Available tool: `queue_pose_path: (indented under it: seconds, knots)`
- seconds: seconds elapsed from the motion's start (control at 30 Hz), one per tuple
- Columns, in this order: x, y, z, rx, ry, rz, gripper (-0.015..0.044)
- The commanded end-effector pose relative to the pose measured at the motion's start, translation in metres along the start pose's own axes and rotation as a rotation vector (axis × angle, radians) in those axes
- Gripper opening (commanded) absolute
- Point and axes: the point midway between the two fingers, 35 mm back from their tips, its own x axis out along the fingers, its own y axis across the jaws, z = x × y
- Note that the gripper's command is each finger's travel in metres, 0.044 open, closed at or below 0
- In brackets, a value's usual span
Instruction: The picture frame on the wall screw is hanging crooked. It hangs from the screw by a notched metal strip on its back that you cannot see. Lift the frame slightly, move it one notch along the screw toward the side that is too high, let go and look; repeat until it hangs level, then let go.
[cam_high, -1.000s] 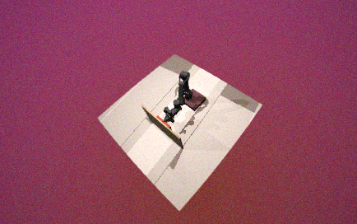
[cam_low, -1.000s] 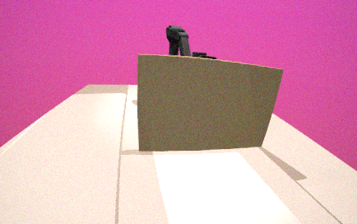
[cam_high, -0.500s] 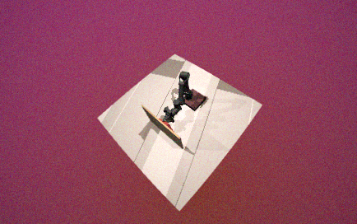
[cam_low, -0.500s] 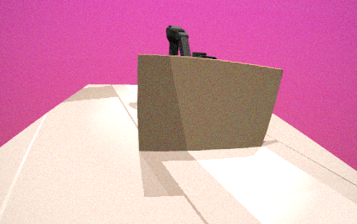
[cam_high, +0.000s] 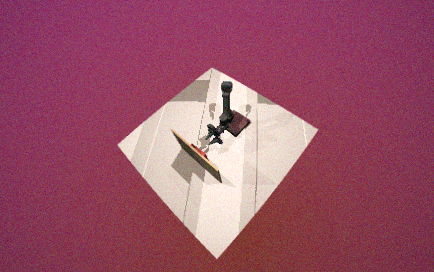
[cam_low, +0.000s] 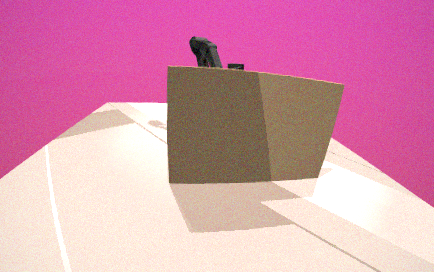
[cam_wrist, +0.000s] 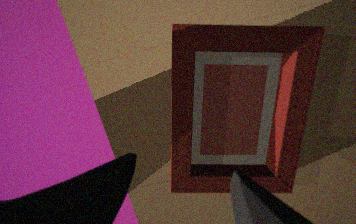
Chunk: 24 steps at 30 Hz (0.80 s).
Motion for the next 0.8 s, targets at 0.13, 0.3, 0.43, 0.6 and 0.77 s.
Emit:
queue_pose_path:
  seconds: [0.13,0.3,0.43,0.6,0.77]
  knots:
    - [-0.032,0.014,-0.018,0.009,0.002,0.002,0.0260]
    - [-0.063,0.025,-0.022,0.019,-0.001,-0.001,0.0260]
    - [-0.087,0.033,-0.017,0.027,-0.004,-0.004,0.0260]
    - [-0.108,0.038,-0.005,0.035,-0.007,-0.009,0.0260]
    - [-0.108,0.039,-0.005,0.036,-0.007,-0.009,0.0260]
